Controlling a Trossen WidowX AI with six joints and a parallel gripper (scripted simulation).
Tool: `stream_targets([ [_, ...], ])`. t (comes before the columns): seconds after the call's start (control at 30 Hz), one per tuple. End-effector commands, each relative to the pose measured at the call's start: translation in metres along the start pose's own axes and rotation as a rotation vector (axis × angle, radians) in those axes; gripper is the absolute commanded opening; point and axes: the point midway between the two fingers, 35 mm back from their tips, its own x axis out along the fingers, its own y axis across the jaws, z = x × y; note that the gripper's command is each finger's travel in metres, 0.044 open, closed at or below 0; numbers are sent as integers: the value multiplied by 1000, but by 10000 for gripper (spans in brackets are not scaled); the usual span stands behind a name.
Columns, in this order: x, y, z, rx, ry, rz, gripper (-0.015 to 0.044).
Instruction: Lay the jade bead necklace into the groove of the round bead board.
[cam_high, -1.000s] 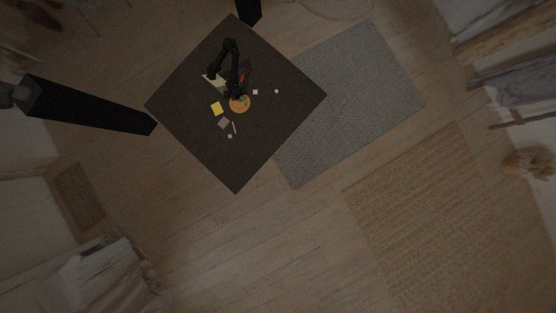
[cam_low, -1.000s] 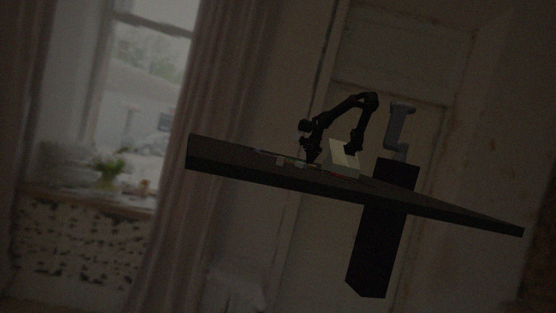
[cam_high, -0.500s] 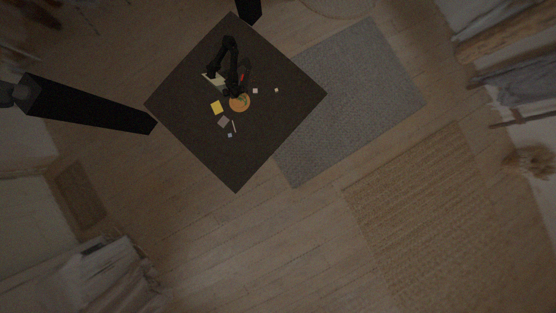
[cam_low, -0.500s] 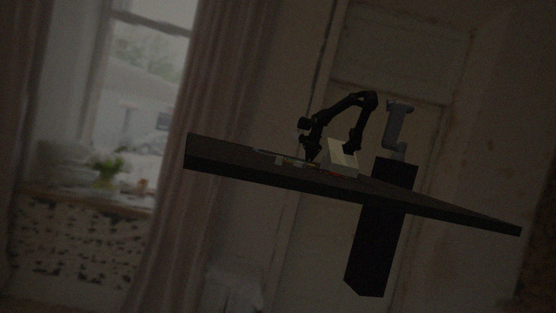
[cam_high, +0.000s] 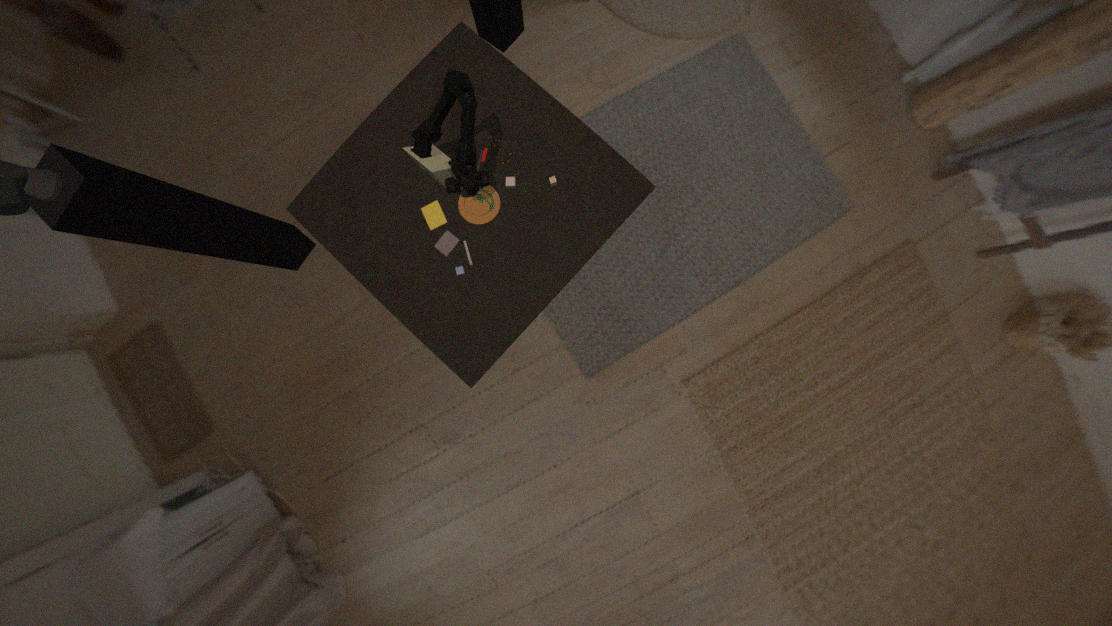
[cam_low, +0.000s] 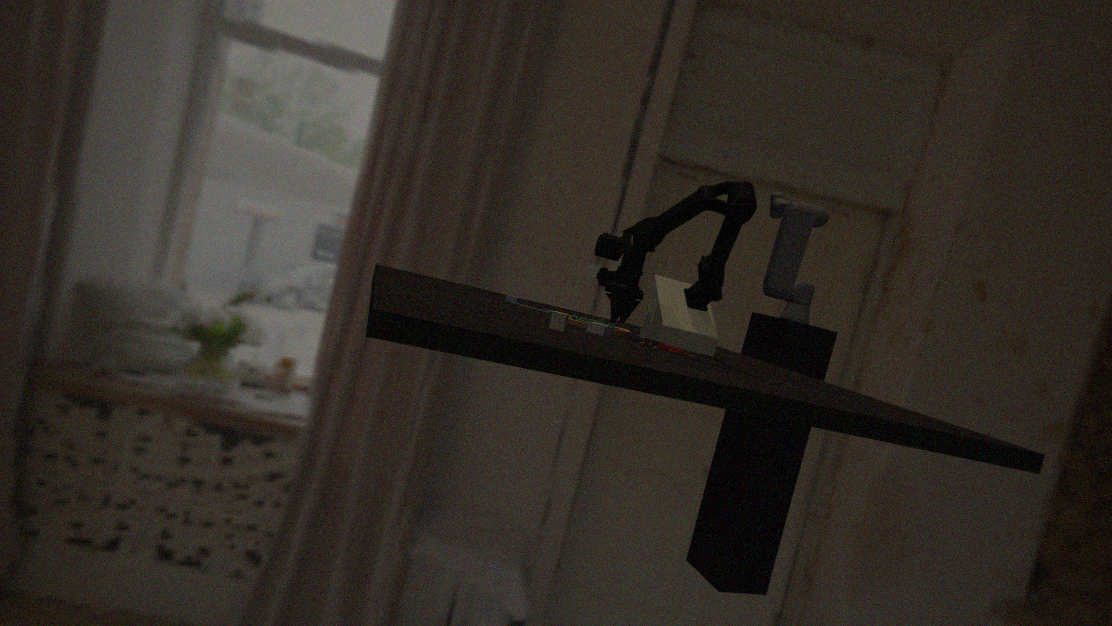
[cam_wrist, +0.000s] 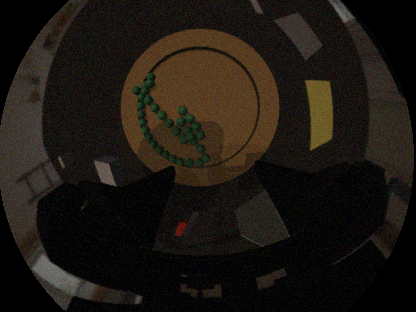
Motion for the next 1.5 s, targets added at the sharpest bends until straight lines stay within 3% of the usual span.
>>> stream_targets([
  [0.0, -1, 1, 1, -19, -1, -1, 414],
  [0.23, -23, 14, 17, -504, -2, -2, 230],
  [0.37, -26, 15, 18, -554, -2, -2, 125],
  [1.47, 12, 15, 18, -555, -2, -1, 120],
])
